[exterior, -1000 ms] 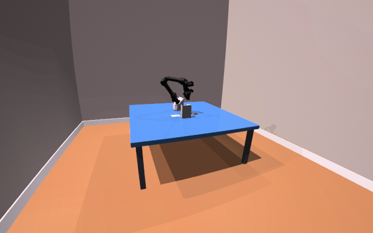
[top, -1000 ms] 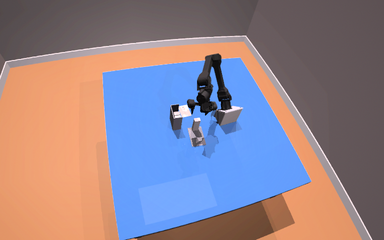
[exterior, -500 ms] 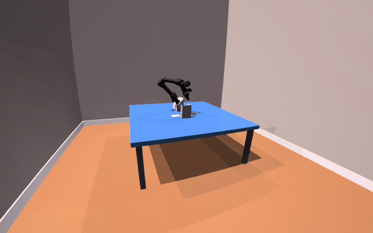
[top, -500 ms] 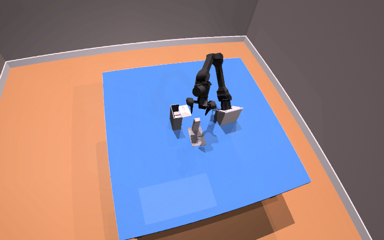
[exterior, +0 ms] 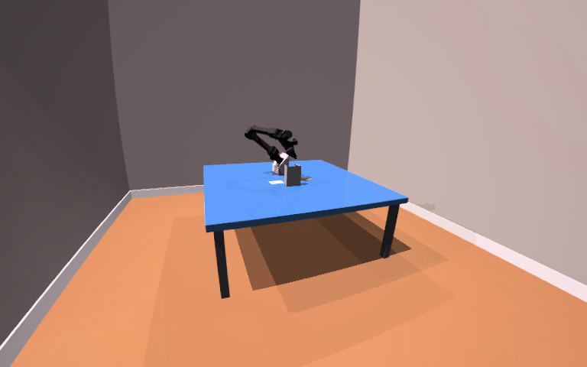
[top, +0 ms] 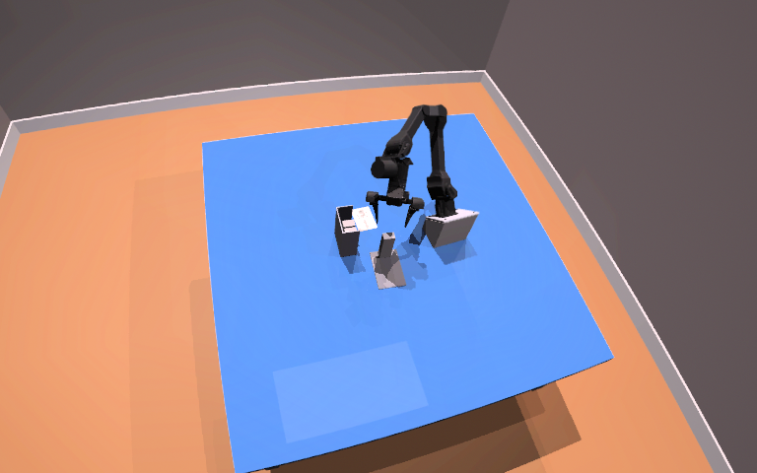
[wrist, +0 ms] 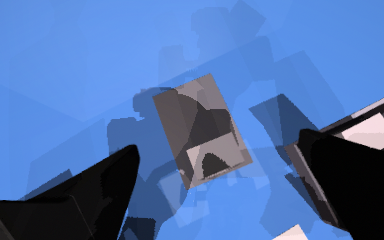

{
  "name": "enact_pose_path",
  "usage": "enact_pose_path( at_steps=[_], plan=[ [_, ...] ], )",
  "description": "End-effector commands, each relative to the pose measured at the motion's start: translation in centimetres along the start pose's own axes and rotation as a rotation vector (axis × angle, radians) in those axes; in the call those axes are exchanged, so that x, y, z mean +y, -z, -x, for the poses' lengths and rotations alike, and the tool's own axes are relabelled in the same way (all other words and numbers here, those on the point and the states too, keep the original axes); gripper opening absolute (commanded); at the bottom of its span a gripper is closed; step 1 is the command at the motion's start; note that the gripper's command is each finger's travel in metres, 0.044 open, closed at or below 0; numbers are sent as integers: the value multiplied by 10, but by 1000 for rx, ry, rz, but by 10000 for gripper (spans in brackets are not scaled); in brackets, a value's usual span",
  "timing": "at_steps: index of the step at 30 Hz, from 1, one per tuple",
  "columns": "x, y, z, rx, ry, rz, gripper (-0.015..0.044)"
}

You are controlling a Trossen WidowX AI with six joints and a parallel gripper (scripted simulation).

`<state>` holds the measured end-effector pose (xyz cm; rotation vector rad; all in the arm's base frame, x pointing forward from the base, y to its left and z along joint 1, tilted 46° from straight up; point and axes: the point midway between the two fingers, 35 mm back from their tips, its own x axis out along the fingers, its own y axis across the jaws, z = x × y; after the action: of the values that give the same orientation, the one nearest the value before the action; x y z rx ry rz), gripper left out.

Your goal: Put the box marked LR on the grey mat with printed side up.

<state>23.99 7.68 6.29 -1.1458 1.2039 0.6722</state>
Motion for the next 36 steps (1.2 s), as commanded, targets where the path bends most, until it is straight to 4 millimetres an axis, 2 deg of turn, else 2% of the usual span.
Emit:
enact_pose_path(
  at_steps=[1, 6, 21, 26, 36],
  plan=[
    [1, 2, 0, -47, -7, -18, 440],
    [1, 3, -1, -73, -16, -36, 440],
    [0, 13, -2, -347, -59, -197, 440],
    [-1, 14, -1, -359, -58, -203, 440],
    [-14, 39, 10, -353, -63, -202, 440]
  ],
)
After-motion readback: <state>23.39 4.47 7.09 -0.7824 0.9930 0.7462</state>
